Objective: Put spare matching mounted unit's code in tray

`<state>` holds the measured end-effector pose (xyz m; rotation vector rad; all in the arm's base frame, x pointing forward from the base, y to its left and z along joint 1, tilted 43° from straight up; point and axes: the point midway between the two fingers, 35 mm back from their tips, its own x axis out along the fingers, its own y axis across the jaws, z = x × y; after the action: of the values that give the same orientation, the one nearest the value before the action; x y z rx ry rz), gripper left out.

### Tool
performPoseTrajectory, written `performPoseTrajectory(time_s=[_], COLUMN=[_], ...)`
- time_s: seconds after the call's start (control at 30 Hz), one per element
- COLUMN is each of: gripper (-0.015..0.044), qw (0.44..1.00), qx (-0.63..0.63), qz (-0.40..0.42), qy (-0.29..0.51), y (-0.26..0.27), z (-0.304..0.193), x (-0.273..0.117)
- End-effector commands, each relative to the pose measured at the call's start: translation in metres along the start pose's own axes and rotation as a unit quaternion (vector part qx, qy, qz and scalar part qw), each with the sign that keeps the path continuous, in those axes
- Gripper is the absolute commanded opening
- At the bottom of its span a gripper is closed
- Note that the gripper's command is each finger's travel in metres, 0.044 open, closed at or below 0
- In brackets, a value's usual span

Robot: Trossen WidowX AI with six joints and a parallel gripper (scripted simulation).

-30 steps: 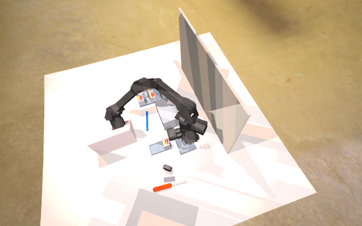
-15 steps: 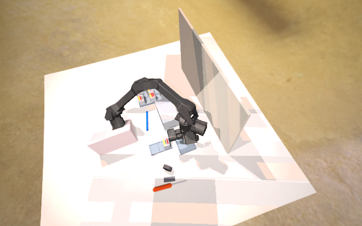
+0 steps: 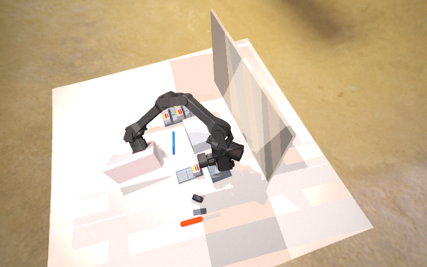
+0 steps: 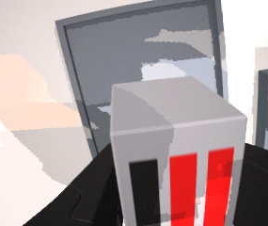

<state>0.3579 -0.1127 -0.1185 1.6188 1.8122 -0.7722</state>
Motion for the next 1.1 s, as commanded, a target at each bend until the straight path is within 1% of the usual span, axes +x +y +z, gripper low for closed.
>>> performPoseTrajectory(time_s=[0.0,1.07], gripper=[0.0,0.0], qw=[1.0,1.0], qx=[0.002,0.002], qz=[0.001,0.0], qy=[0.002,0.003], y=[0.0,-0.003], z=[-0.001,-0.003], x=[0.003,0.026])
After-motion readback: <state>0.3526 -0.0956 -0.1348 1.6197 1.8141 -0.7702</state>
